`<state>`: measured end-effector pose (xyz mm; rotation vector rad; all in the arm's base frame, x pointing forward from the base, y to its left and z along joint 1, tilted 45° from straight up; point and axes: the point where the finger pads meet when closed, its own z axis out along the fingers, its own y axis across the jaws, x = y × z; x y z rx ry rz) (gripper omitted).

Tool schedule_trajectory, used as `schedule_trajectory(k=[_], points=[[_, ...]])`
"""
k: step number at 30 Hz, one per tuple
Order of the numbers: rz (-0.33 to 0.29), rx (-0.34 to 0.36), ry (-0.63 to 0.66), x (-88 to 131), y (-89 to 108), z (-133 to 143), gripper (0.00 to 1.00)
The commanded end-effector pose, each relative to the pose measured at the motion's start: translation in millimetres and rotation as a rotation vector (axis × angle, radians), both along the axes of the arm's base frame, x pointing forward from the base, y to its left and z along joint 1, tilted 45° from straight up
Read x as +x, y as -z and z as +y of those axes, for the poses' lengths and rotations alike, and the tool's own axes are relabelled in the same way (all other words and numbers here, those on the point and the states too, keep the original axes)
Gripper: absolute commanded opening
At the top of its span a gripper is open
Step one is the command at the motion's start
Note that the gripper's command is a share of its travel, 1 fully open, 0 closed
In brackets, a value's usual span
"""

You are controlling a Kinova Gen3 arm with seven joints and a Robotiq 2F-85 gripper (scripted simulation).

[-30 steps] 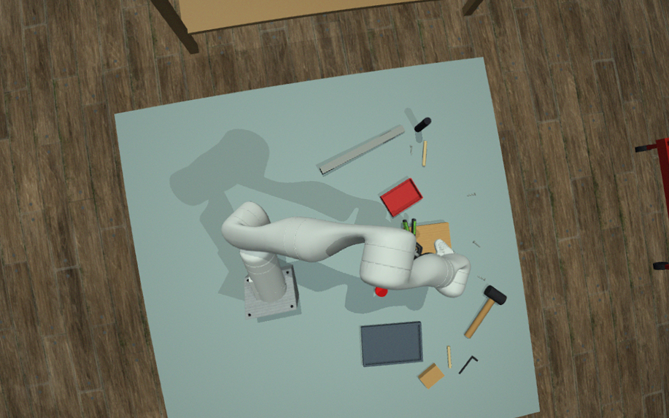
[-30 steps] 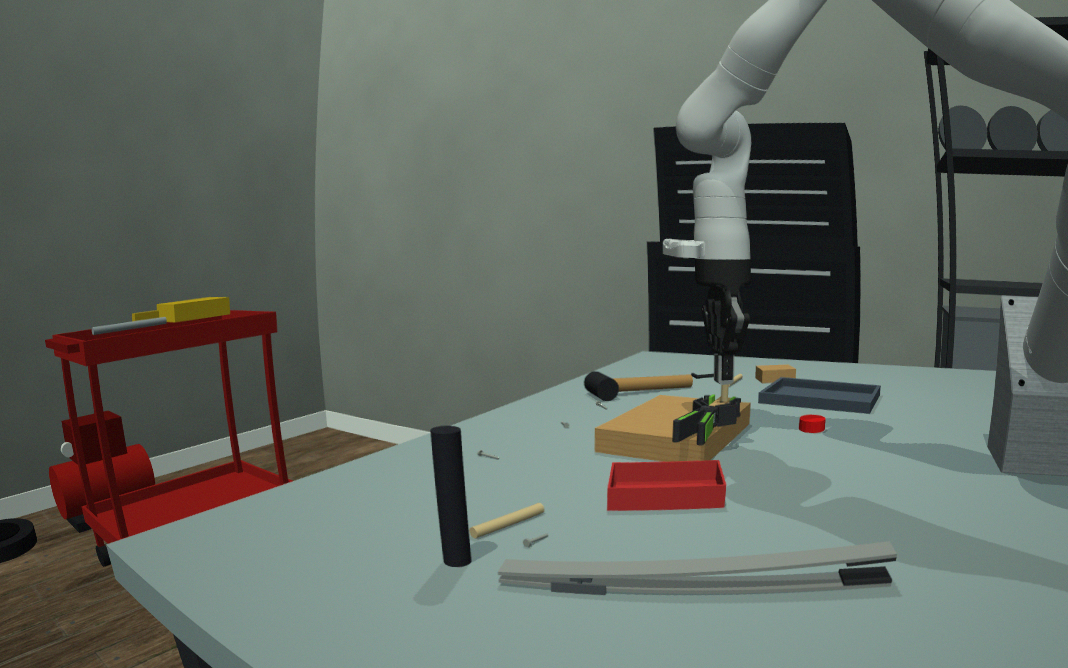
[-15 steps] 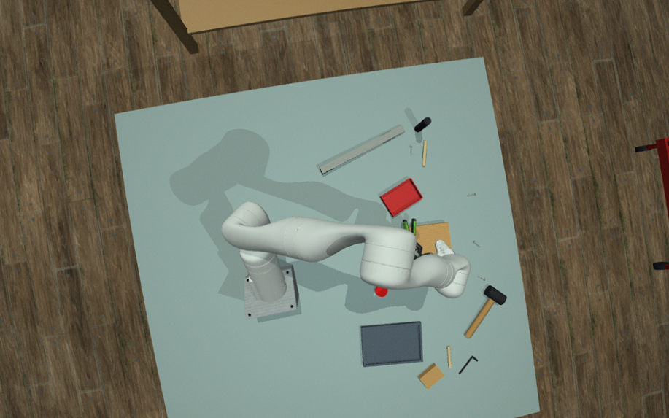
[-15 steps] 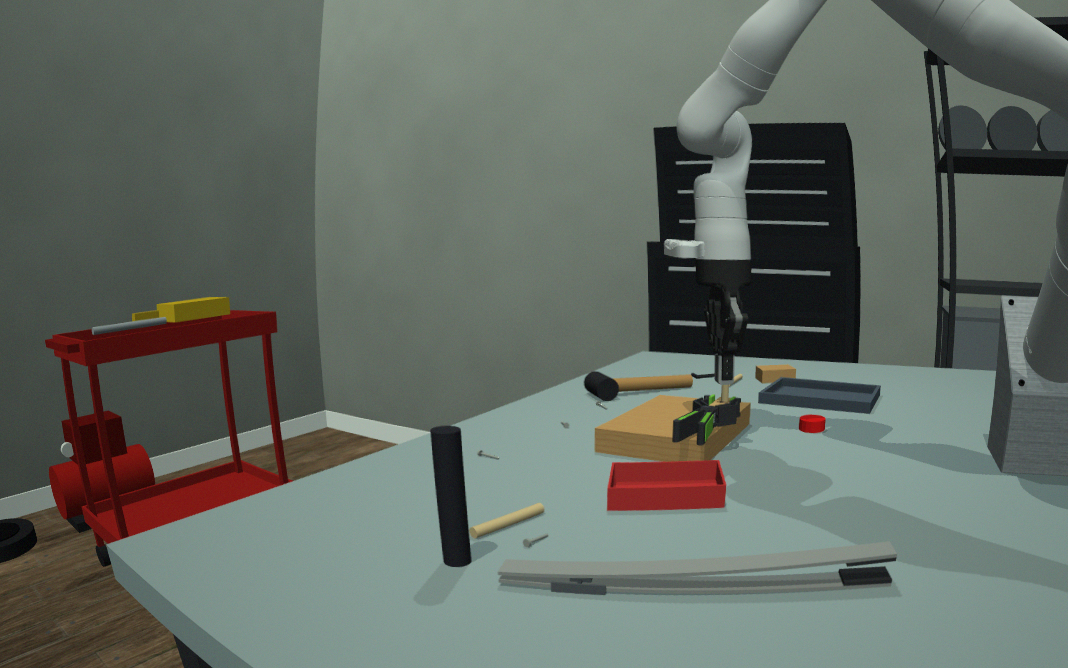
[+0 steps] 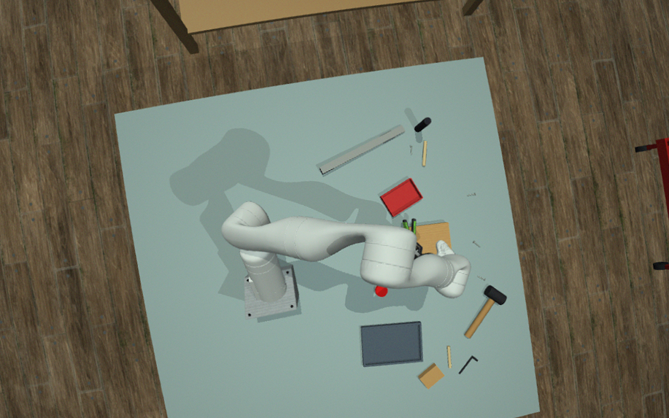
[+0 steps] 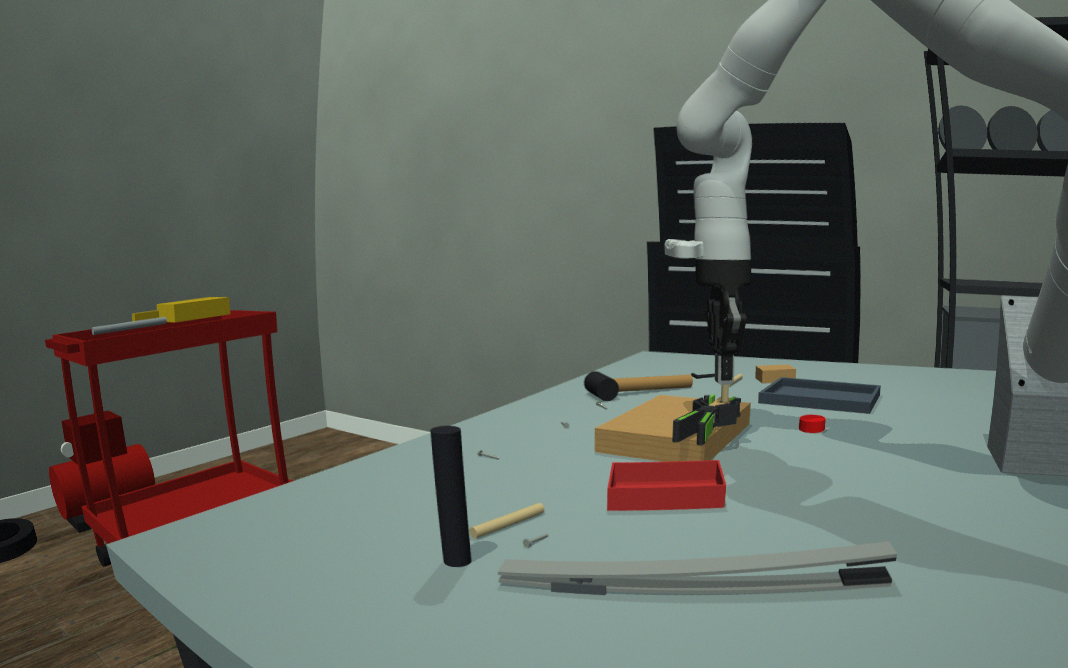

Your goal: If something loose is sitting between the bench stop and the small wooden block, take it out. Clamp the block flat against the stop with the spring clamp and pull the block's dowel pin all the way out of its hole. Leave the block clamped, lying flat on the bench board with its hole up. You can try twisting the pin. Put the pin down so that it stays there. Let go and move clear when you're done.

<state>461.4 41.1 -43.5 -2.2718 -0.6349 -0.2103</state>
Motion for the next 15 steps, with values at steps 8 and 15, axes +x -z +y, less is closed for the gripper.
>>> schedule_trajectory(k=[8,15], points=[[0.019,-0.008,0.036,4.9,-0.6,-2.0,0.10],[0.029,-0.008,0.046,4.9,-0.6,-2.0,0.10]])
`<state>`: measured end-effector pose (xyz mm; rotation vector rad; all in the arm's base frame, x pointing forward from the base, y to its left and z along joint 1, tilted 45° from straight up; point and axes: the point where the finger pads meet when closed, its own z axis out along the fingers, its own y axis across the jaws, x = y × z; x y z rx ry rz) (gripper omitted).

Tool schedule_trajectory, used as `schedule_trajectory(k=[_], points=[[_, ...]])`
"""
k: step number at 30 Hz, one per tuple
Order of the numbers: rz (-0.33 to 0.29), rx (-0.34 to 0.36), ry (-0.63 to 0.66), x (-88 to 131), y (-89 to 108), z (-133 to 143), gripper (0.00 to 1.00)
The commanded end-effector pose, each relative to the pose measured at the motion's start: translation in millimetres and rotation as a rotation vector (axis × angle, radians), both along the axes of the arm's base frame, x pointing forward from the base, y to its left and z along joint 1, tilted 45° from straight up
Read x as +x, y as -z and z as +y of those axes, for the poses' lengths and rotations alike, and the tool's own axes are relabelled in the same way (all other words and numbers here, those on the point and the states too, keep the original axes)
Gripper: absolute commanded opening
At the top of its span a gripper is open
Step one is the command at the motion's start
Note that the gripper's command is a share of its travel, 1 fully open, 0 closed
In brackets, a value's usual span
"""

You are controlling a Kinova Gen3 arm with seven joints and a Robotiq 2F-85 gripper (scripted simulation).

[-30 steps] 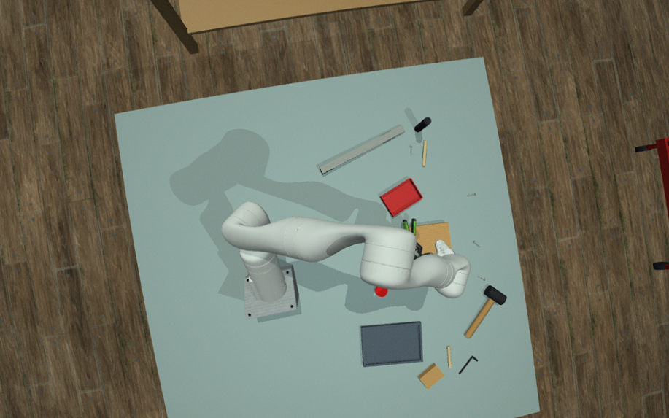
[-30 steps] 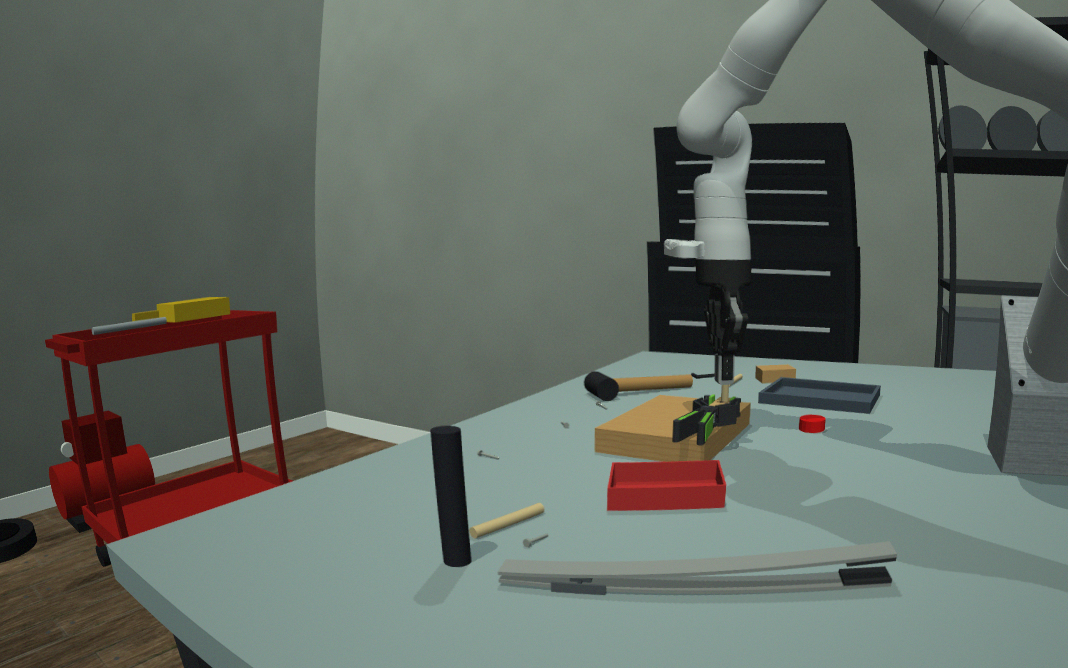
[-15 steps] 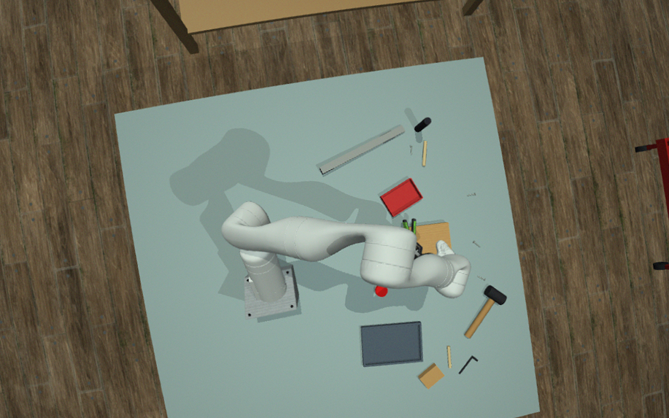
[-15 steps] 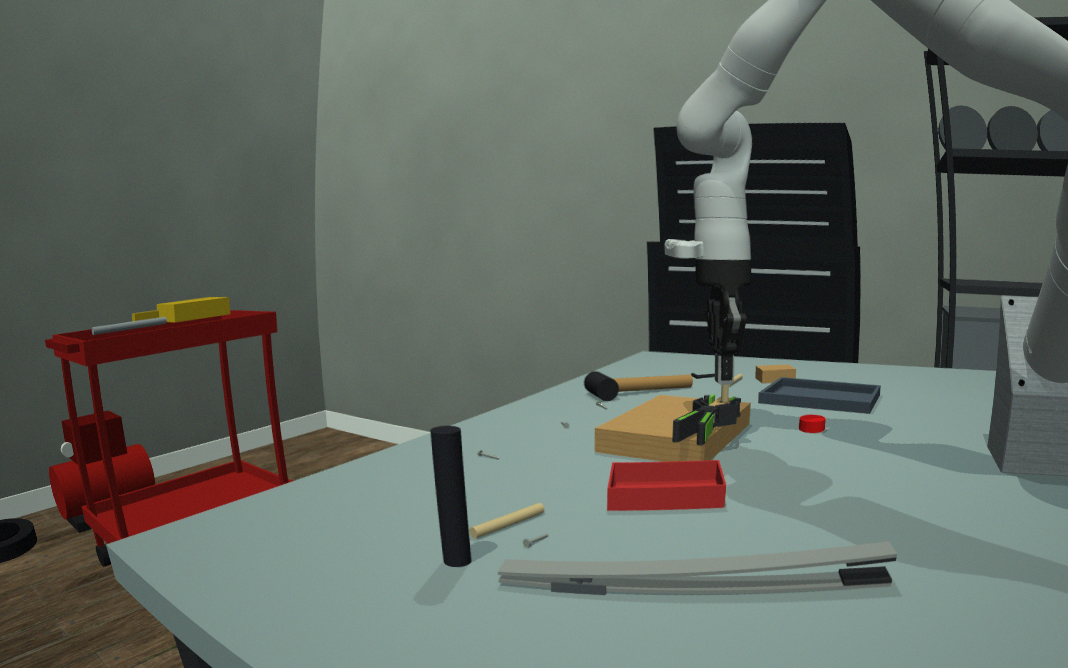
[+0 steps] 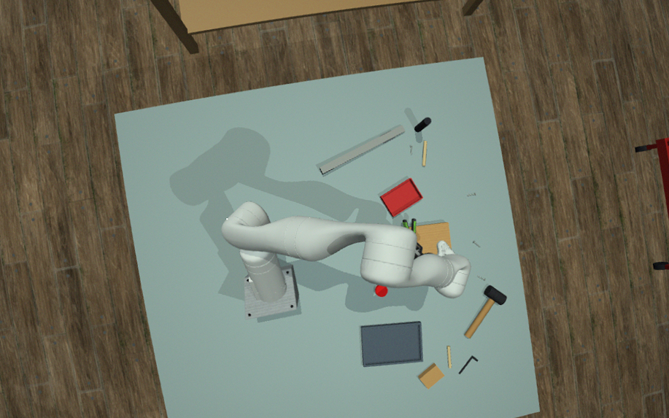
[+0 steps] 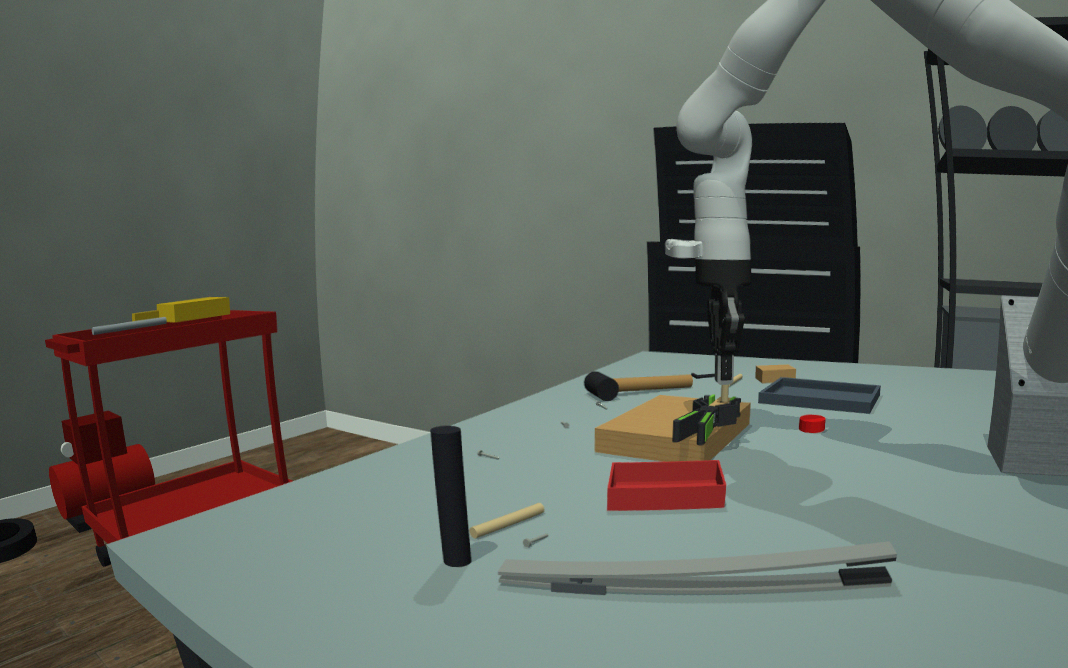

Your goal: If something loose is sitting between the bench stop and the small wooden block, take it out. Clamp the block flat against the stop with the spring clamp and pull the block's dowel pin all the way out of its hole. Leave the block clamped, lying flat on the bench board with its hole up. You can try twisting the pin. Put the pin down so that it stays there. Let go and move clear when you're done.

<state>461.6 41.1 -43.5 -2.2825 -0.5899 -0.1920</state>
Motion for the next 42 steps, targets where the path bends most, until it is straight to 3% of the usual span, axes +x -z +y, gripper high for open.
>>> schedule_trajectory(k=[1,42], points=[[0.004,-0.007,0.020,4.7,-0.6,-1.9,0.10],[0.072,-0.010,0.088,4.7,-0.7,-1.9,0.10]])
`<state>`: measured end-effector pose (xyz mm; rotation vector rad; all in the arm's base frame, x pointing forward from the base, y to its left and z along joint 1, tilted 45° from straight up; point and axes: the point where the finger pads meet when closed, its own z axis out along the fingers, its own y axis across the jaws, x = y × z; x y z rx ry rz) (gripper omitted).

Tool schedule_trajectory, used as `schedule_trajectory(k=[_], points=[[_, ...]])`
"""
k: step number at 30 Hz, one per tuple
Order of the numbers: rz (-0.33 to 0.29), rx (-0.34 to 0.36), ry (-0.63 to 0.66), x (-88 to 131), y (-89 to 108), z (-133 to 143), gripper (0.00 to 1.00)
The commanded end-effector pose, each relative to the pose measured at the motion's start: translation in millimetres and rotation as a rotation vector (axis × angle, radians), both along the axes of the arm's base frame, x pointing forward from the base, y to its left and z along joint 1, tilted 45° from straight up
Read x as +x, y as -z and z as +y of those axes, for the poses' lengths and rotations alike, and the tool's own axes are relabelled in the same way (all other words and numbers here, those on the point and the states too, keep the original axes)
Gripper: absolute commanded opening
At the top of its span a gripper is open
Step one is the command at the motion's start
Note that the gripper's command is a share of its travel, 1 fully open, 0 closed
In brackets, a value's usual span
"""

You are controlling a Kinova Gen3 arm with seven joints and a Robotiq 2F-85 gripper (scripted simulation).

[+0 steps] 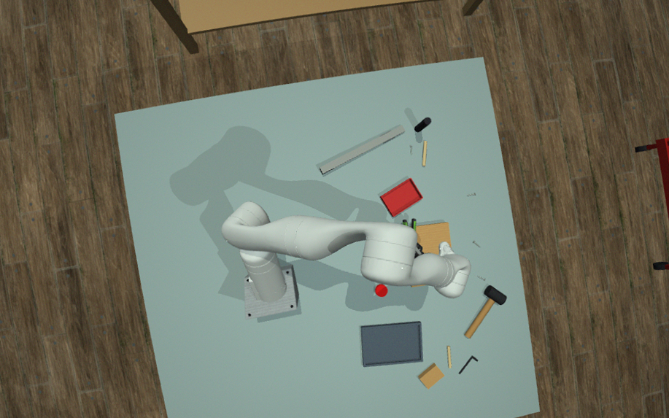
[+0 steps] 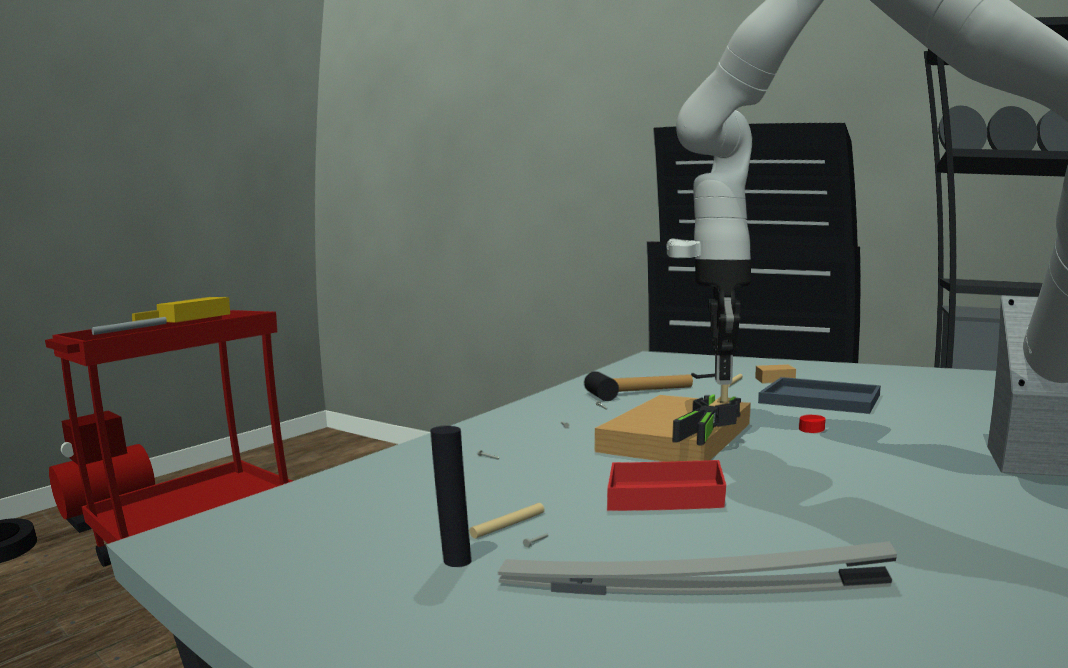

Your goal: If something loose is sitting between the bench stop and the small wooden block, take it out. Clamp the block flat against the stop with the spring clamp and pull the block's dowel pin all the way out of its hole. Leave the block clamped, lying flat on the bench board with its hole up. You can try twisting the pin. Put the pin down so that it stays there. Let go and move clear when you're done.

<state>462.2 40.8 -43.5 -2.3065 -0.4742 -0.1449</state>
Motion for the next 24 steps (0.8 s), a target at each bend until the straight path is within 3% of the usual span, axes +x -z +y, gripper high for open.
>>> schedule_trajectory(k=[1,24], points=[[0.004,-0.006,0.018,4.1,-0.8,-1.7,0.10],[0.034,-0.007,0.047,4.1,-0.8,-1.7,0.10]])
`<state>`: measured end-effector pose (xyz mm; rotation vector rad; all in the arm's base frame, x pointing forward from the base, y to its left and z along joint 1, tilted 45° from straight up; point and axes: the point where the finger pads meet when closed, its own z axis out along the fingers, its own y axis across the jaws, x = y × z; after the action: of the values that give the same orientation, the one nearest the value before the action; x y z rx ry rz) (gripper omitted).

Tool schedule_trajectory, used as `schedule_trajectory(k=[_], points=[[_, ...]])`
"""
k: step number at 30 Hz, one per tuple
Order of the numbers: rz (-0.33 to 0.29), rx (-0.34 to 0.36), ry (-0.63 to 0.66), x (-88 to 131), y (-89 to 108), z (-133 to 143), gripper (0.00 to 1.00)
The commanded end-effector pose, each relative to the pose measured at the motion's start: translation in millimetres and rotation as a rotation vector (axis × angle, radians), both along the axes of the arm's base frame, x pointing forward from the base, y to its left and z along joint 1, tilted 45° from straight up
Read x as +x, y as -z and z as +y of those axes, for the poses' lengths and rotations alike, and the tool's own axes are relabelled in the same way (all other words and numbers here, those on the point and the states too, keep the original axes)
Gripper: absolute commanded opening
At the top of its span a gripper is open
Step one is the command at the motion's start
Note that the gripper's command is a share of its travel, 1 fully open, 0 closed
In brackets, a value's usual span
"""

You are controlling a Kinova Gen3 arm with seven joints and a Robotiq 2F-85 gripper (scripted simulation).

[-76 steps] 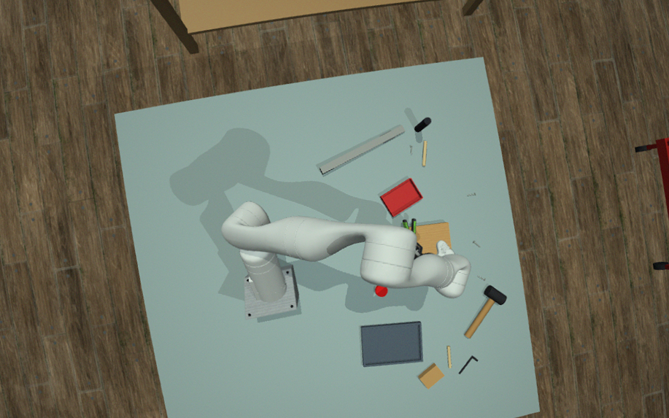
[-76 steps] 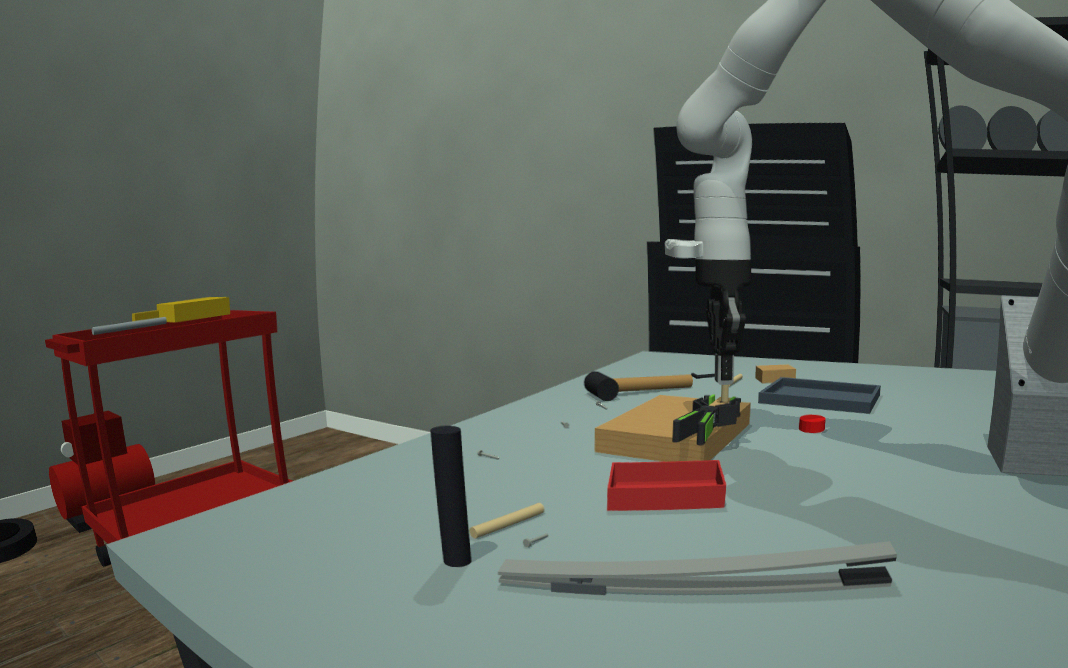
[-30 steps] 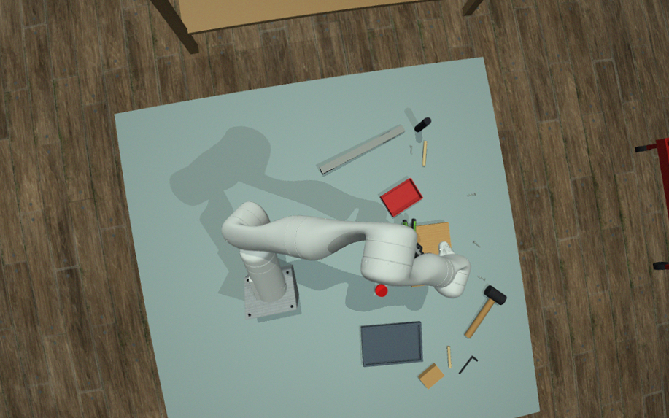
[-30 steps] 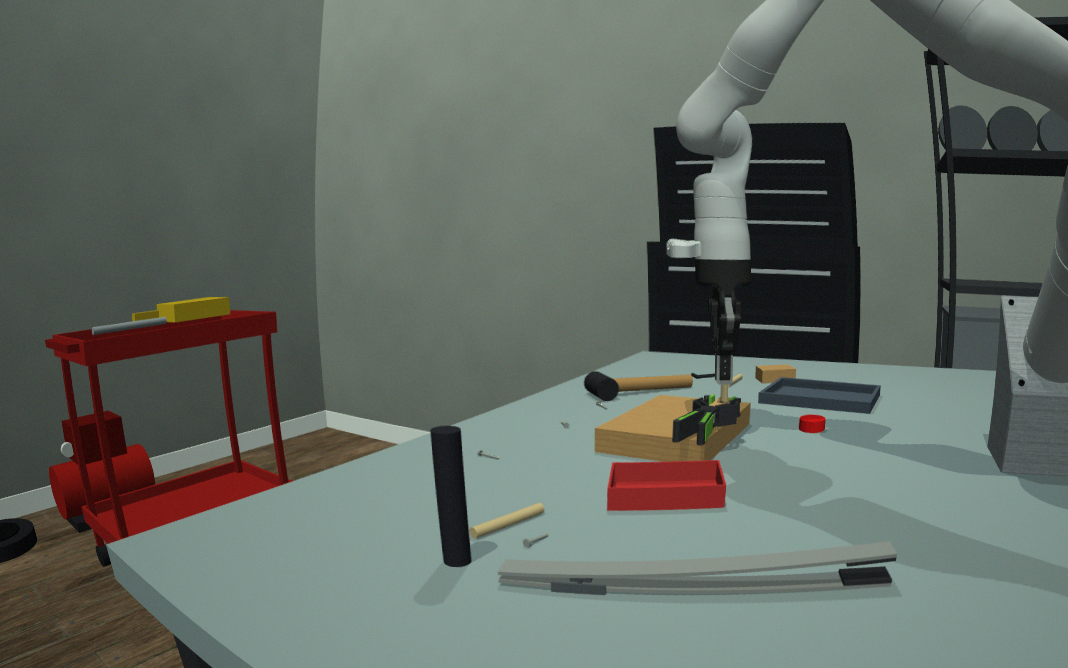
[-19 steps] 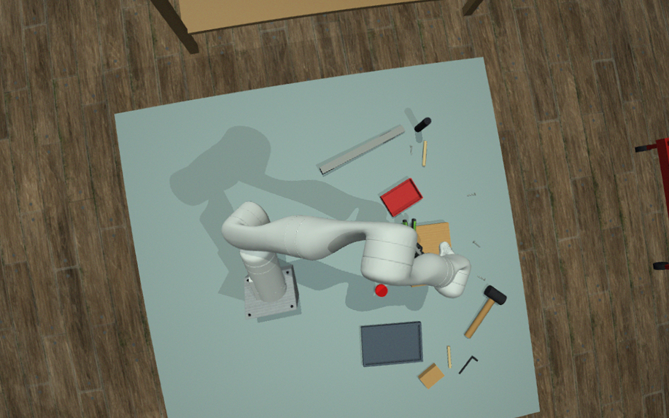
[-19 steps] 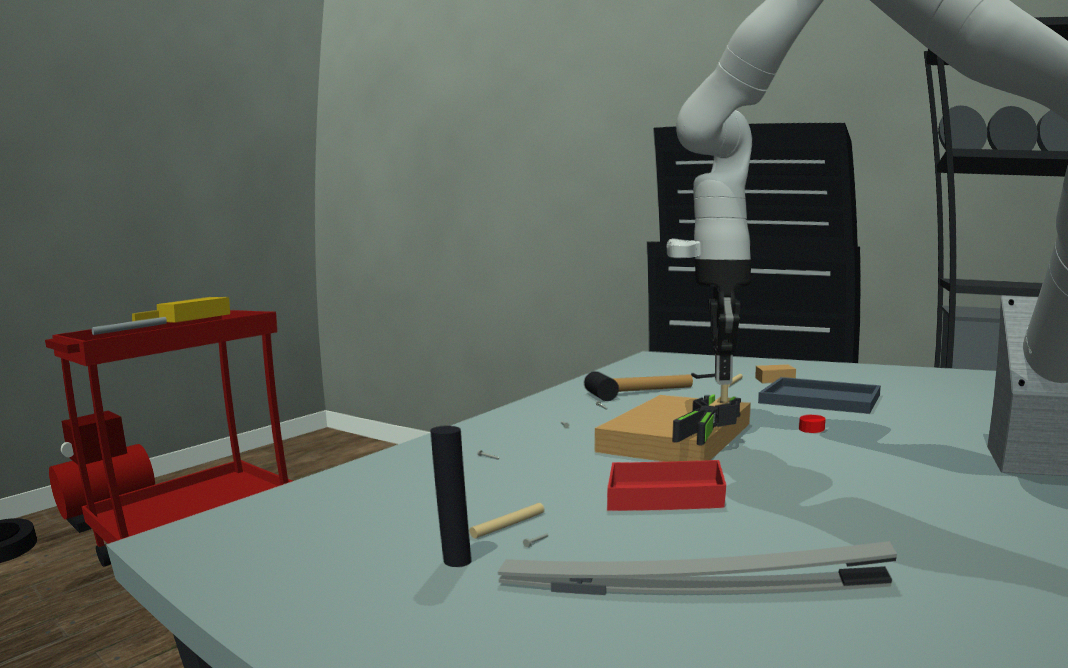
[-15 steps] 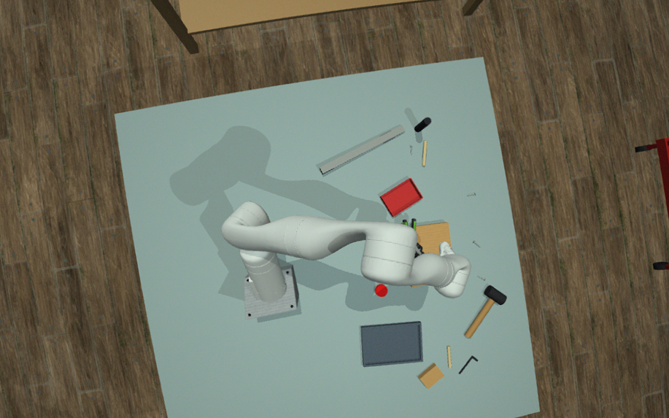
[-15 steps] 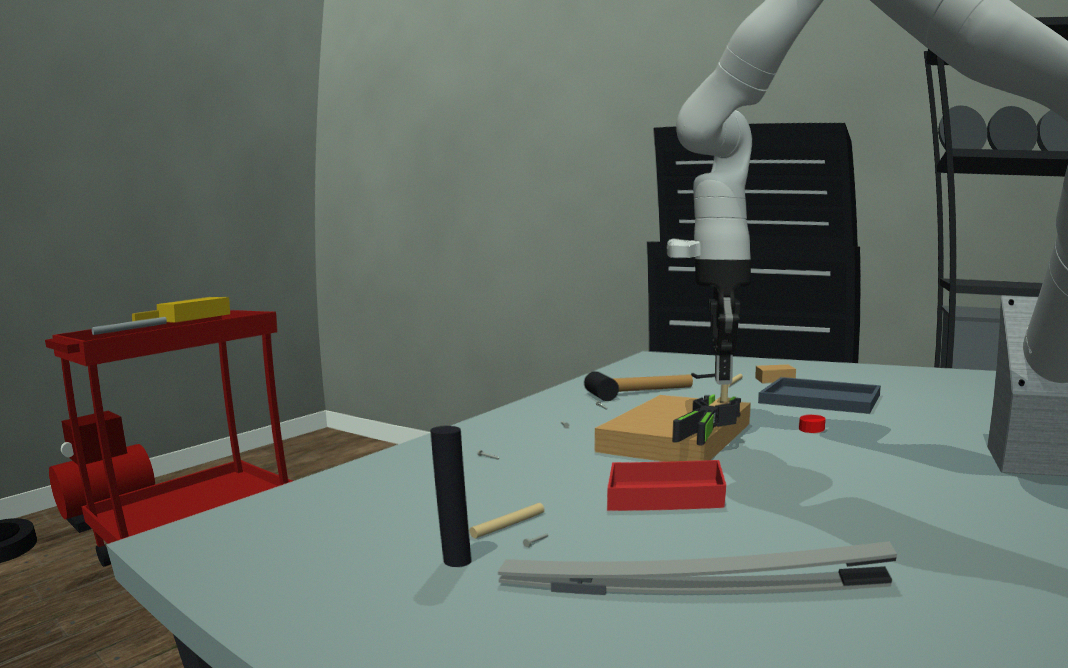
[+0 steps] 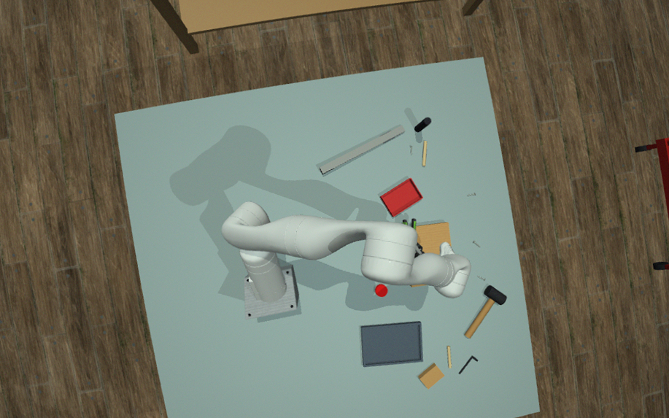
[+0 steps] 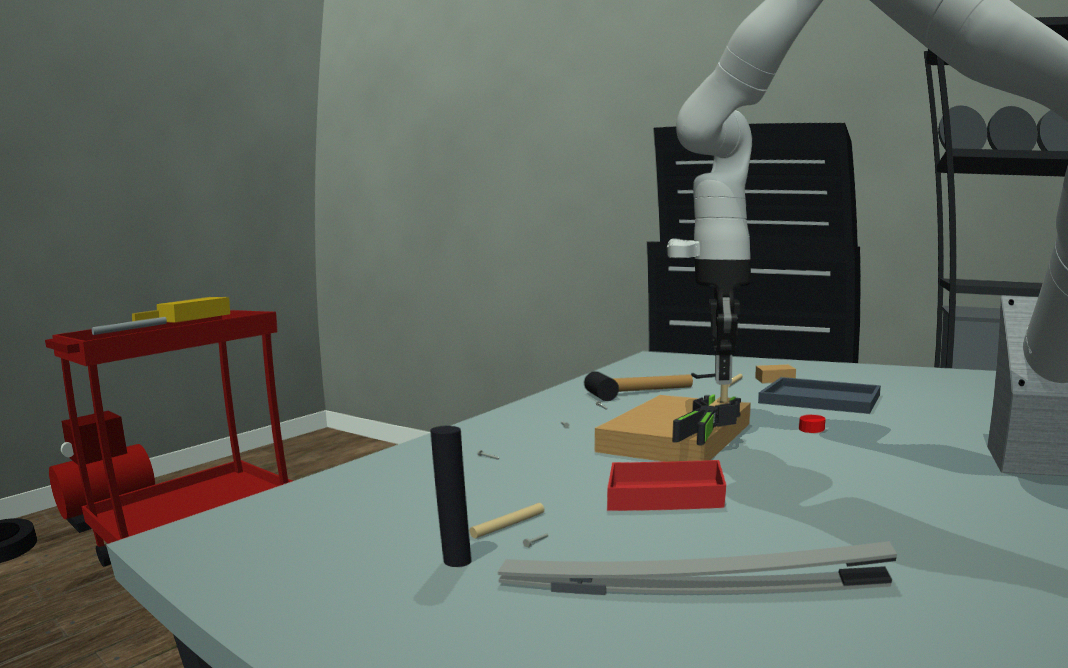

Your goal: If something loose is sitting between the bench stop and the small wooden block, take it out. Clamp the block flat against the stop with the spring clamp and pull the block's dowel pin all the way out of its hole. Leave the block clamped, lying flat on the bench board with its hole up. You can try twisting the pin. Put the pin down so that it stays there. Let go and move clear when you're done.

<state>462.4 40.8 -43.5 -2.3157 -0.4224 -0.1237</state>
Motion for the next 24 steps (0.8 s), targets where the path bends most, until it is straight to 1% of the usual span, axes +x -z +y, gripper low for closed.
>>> schedule_trajectory(k=[1,24], points=[[0.004,-0.005,0.017,3.9,-0.8,-1.7,0.10],[0.032,-0.007,0.045,3.9,-0.9,-1.7,0.10]])
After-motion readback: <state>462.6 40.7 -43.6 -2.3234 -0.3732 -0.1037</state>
